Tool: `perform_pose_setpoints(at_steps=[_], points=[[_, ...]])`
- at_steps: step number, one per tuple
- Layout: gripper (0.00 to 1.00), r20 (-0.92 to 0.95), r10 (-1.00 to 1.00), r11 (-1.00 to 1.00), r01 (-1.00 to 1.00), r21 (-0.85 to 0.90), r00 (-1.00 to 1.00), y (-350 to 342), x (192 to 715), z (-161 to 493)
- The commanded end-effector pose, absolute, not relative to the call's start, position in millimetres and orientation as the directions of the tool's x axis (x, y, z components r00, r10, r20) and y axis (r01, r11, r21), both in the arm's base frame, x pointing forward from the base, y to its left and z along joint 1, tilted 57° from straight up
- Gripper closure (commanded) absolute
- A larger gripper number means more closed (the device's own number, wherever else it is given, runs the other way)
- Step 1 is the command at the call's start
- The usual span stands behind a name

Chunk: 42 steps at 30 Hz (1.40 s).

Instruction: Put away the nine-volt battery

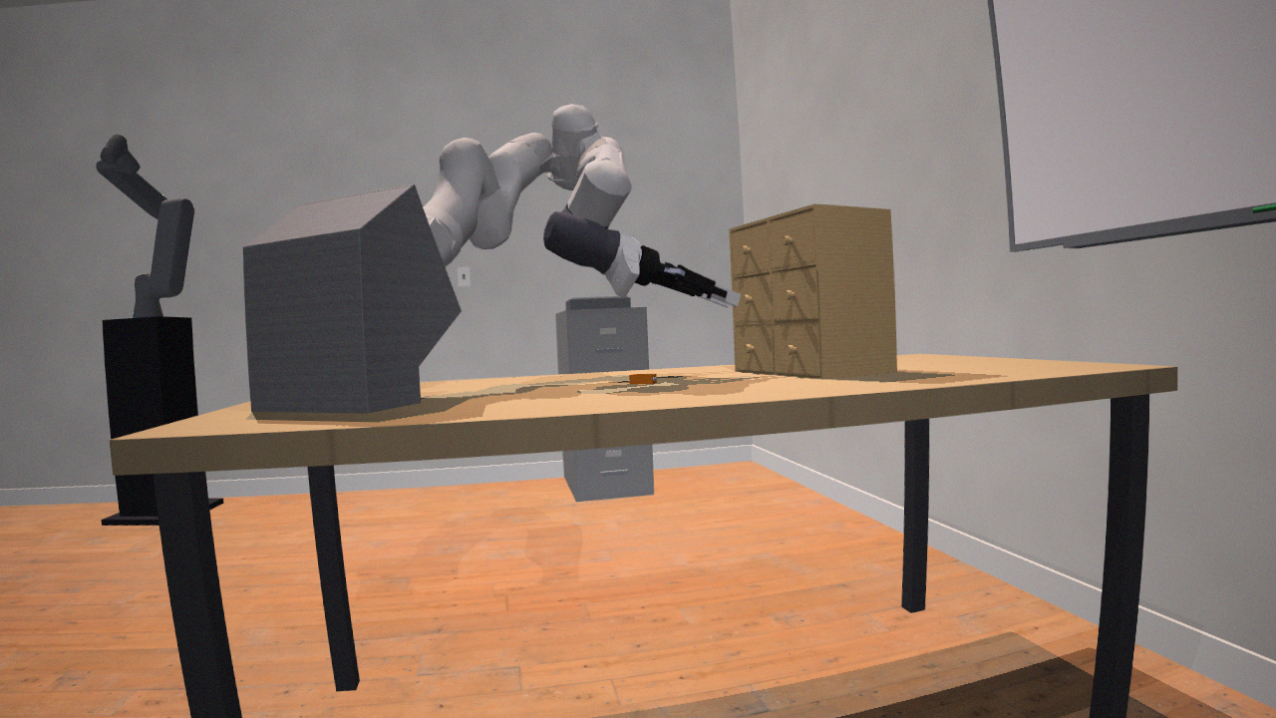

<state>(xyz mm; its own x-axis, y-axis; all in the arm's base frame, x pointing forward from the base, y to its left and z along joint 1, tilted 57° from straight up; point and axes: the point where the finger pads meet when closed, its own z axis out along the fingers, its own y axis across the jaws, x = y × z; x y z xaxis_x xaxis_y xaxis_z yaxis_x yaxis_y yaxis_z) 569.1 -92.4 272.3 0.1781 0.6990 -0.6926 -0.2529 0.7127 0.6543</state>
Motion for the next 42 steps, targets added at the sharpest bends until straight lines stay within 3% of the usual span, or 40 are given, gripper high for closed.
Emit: perform_pose_setpoints(at_steps=[1,42], points=[[0.80,-0.689,0.702,0.710,-0.252,0.657,0.179,-93.6,570.7,273.6],[0.80,-0.689,0.702,0.710,-0.252,0.657,0.179,-96.0,581.2,280.2]])
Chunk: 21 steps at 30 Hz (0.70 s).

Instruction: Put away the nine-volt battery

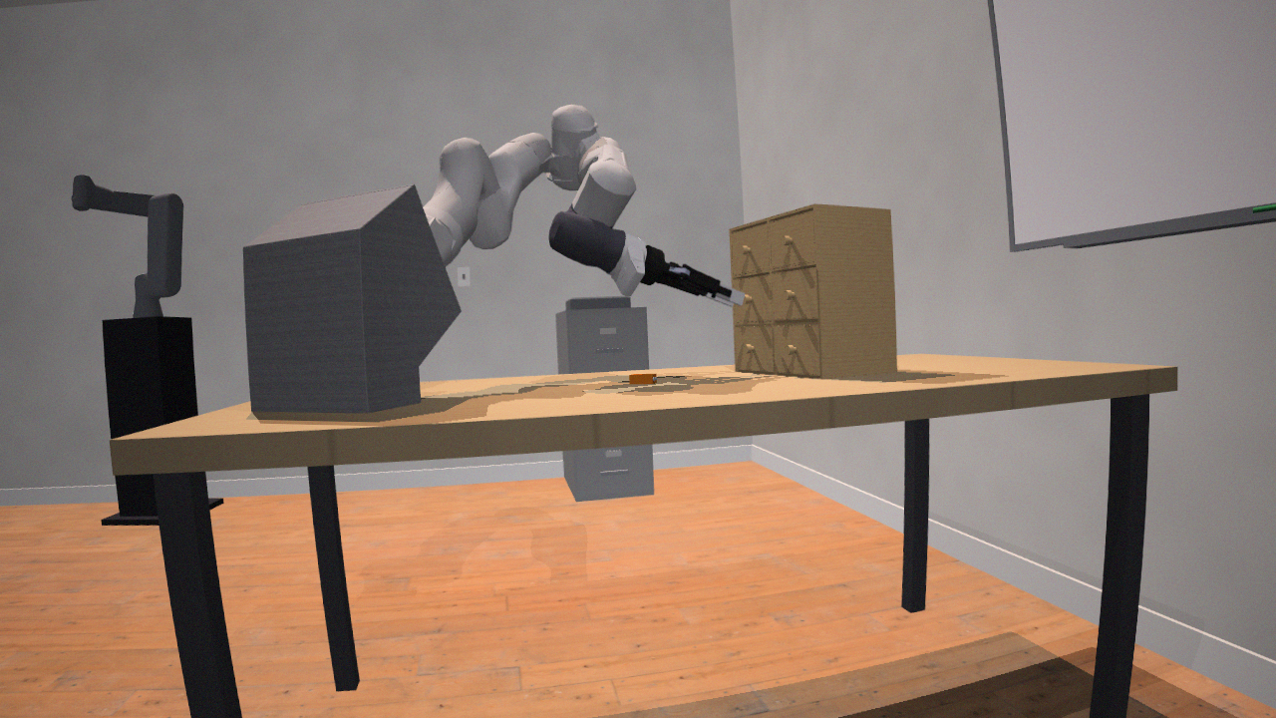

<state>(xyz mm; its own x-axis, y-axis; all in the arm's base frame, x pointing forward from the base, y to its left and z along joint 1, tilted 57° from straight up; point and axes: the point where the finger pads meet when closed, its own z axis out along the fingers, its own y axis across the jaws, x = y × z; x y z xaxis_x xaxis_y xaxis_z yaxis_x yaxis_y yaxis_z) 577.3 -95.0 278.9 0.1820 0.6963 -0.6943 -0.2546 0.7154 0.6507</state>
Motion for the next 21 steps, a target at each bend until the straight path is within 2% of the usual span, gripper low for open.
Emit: perform_pose_setpoints(at_steps=[1,21], points=[[0.80,-0.689,0.702,0.710,-0.252,0.657,0.179,-96.3,582.7,281.1],[0.80,-0.689,0.702,0.710,-0.252,0.657,0.179,-100.2,599.9,291.9]])
